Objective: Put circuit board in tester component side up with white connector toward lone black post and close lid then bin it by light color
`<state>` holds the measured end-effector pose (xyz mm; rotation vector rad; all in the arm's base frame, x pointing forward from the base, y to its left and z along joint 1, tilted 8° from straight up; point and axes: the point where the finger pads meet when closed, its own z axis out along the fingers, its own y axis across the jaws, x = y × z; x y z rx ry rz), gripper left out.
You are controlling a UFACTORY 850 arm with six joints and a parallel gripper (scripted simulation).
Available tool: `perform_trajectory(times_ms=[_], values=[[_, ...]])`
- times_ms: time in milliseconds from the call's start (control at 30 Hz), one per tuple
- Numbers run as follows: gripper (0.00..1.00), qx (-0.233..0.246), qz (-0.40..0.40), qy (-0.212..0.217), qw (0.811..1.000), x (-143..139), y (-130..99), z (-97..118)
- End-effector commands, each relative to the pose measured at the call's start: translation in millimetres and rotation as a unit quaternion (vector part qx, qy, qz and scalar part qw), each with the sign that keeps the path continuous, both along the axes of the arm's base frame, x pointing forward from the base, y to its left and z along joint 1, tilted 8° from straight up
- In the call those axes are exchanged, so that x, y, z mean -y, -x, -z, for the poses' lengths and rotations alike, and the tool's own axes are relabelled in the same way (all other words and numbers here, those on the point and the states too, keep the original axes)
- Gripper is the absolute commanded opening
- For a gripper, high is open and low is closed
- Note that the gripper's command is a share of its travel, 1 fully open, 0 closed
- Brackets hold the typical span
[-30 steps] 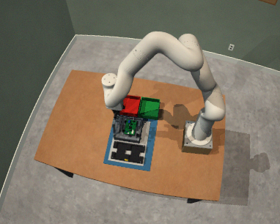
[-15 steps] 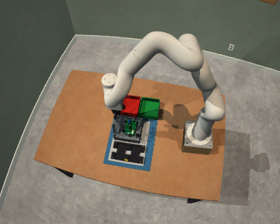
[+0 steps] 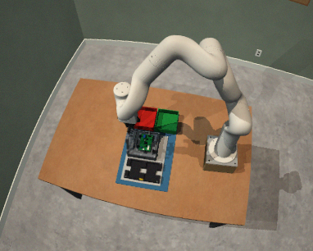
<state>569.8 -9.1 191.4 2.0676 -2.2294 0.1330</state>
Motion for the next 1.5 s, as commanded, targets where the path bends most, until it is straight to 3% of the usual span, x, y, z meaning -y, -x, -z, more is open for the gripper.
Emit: perform_trajectory(times_ms=[0, 1200, 1233, 1467], values=[[0.28, 0.001, 0.0, 0.0, 1.0, -0.1, -0.8, -1.0], [0.28, 0.001, 0.0, 0.0, 1.0, 0.2, -0.6, 1.6], [0.0, 0.001, 0.0, 0.0, 1.0, 0.2, -0.6, 1.6], [0.0, 0.001, 0.0, 0.0, 1.0, 0.2, -0.6, 1.6]])
